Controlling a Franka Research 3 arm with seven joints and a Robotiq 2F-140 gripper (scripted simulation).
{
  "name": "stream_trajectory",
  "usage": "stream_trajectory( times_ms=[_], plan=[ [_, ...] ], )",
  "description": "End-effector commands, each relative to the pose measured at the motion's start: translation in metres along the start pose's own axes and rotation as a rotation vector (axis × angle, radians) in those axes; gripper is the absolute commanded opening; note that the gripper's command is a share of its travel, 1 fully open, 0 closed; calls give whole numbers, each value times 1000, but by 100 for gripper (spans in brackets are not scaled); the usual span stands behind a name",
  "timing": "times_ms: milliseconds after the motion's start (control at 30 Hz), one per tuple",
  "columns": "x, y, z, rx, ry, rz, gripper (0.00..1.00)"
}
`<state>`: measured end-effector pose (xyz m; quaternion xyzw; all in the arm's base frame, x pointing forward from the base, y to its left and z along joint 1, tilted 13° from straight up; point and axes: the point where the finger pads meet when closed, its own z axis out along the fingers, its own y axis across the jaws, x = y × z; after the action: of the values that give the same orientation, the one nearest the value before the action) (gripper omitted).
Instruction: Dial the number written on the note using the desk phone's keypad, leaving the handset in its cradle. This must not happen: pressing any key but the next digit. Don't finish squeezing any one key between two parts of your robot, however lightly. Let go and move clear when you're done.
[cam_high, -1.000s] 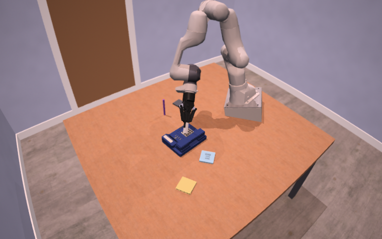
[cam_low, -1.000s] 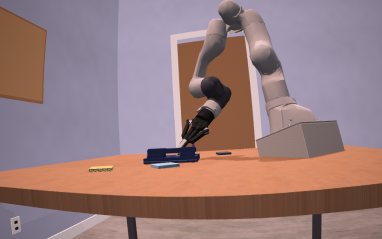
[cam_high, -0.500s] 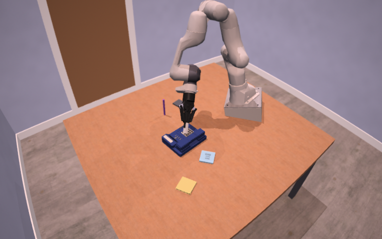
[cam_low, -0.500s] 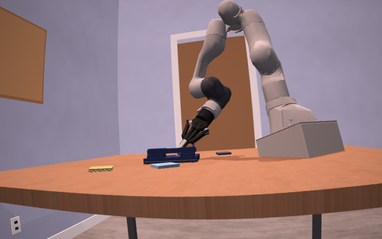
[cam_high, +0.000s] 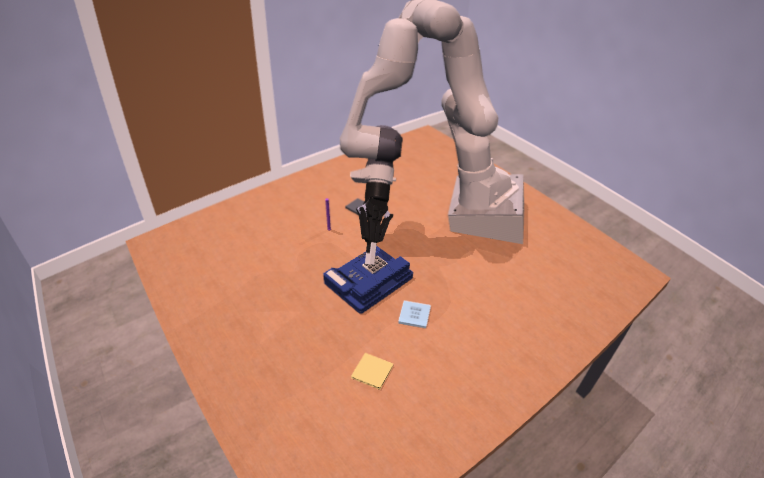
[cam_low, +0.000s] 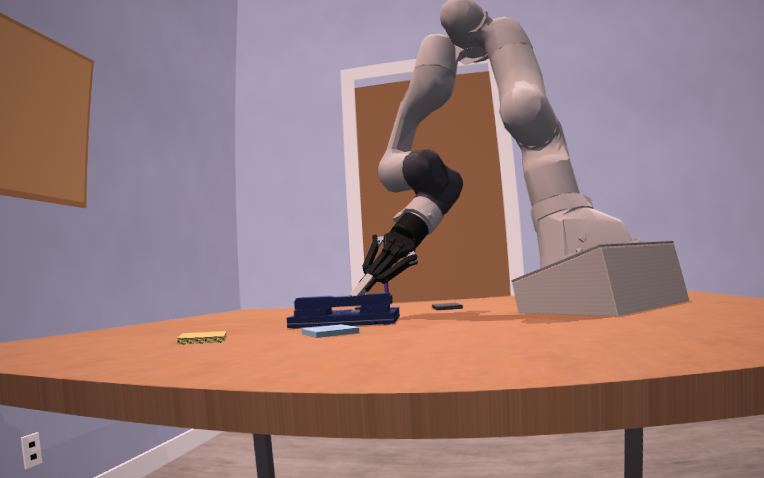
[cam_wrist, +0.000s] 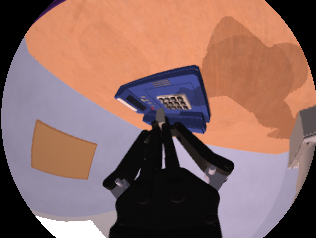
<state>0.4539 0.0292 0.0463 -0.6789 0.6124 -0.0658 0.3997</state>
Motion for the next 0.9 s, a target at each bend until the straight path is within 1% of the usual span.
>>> stream_trajectory(
  times_ms=[0,533,867],
  plan=[
    [-2,1,0,-6,0,10,0],
    [-14,6,7,-6,0,10,0],
    [-15,7,8,-6,0,10,0]
  ],
)
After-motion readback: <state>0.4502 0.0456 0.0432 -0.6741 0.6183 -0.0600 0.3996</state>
